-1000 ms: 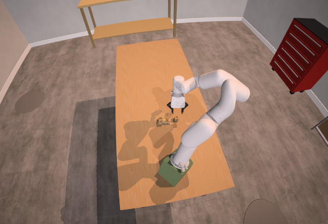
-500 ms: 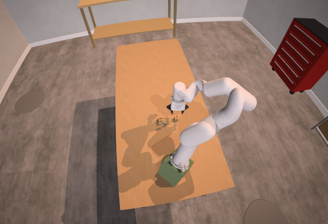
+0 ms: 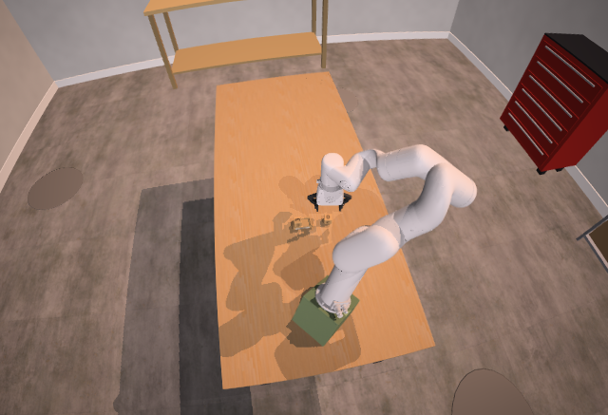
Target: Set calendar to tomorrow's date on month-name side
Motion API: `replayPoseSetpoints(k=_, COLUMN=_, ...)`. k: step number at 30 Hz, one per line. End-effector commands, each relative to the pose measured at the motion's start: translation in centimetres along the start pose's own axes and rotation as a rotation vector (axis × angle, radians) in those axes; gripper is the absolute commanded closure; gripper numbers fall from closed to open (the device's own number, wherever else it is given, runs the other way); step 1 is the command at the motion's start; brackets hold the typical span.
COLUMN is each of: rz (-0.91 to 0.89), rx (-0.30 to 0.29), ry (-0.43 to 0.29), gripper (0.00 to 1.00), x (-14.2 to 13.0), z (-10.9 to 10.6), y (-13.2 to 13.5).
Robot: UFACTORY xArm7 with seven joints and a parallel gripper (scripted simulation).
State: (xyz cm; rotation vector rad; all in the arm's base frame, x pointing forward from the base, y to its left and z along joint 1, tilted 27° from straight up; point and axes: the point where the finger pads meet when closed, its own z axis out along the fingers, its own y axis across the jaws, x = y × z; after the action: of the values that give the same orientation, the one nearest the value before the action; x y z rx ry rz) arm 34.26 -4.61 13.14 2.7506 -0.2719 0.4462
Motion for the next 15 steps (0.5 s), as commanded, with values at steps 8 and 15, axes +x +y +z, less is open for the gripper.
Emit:
replayPoseSetpoints(k=8, rz=-0.002, rx=0.001, ry=0.003, gripper=0.00, x=0.03, z=-0.39, y=0.03)
replayPoseSetpoints(k=15, rz=-0.003, rx=0.001, ry=0.003, gripper=0.51, x=0.01, z=-0.48, y=0.04)
